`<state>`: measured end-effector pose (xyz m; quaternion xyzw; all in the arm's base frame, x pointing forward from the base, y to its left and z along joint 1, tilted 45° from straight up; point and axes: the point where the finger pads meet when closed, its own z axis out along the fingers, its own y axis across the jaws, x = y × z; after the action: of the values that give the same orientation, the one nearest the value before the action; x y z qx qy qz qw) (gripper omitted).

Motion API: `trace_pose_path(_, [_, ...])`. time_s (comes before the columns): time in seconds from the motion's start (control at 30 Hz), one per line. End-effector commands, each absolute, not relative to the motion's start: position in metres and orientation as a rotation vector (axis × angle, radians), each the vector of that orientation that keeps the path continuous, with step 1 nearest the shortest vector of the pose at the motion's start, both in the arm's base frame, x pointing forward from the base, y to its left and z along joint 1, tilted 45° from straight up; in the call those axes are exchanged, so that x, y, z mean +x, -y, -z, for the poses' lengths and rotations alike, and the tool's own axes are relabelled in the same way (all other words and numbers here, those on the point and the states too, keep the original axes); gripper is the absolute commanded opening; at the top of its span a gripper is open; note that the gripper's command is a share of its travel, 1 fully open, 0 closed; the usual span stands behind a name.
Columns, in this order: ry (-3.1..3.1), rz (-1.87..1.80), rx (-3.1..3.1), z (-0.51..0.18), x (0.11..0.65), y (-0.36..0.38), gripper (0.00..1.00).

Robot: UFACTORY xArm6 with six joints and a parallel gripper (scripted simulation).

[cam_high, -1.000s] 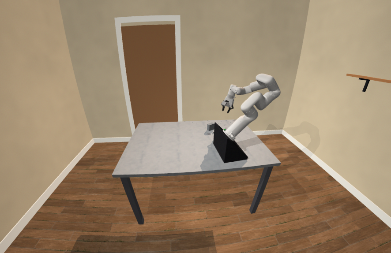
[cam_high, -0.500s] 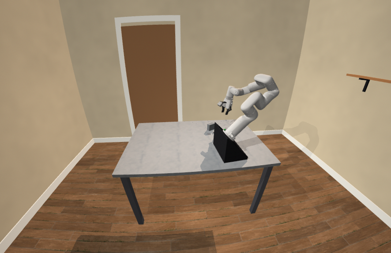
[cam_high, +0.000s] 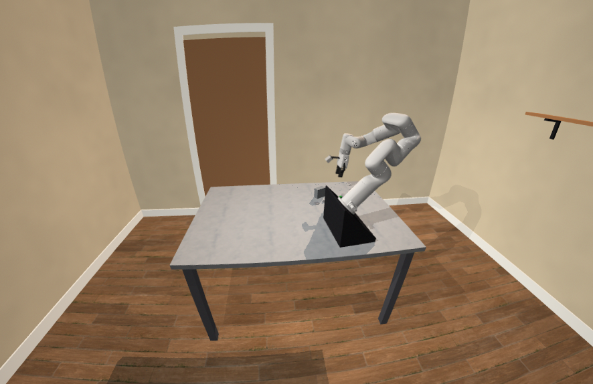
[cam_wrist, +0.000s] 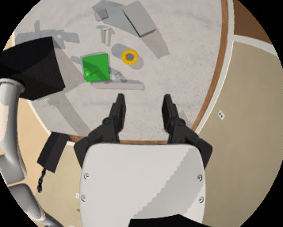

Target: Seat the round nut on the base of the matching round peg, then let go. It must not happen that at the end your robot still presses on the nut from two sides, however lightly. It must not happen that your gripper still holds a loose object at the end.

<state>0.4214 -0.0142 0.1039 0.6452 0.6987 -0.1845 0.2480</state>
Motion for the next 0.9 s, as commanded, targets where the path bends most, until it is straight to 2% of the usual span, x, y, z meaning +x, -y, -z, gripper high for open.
trace_pose_path(0.0, [-1.677, 0.446, 1.903, -0.094, 0.42, 0.016, 0.6])
trace_pose_path(0.87, [-0.663, 0.127, 2.318, -0.048, 0.408, 0.028, 0.6])
